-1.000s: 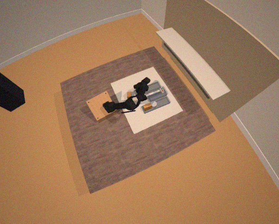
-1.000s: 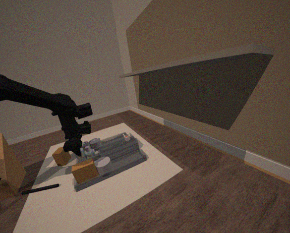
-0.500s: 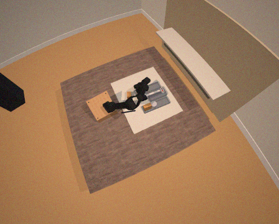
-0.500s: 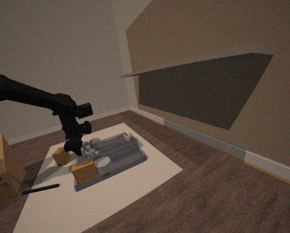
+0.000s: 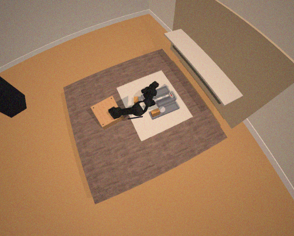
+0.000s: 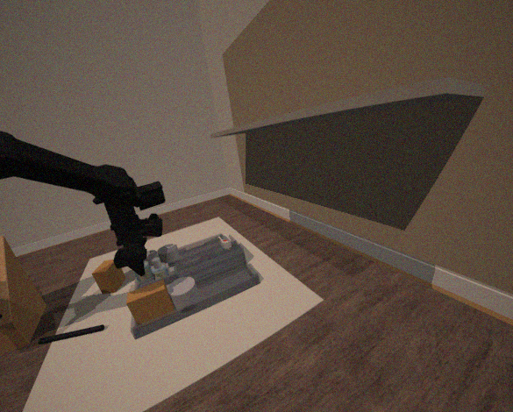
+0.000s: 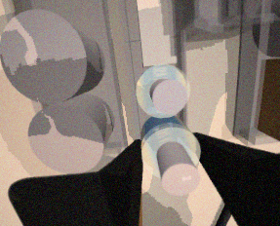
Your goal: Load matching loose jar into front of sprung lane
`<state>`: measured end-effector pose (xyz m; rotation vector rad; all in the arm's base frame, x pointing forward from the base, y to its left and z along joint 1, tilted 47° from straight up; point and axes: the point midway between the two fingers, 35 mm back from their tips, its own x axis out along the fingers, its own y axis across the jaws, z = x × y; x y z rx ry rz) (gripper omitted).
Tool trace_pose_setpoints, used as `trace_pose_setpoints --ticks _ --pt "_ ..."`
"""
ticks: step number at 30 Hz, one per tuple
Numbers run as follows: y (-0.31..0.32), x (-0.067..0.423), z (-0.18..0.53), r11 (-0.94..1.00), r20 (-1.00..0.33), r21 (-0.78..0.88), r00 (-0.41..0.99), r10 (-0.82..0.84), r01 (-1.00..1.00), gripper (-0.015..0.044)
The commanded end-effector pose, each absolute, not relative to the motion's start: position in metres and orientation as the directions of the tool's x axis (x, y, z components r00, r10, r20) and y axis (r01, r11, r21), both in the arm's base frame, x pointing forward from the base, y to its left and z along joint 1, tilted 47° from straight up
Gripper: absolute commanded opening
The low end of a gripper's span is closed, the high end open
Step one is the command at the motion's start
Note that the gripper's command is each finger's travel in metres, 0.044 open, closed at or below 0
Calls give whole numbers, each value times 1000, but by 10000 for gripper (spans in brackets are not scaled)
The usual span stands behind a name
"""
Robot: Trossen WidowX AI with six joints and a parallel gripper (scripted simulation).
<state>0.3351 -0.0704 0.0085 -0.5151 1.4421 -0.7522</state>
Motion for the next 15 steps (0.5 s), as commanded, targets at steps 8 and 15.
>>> trace_pose_setpoints --ticks 8,15 --pt "-72 344 10 674 -684 -721 -8 -729 163 0" --pt "-74 344 9 674 -684 -721 -8 -729 163 0"
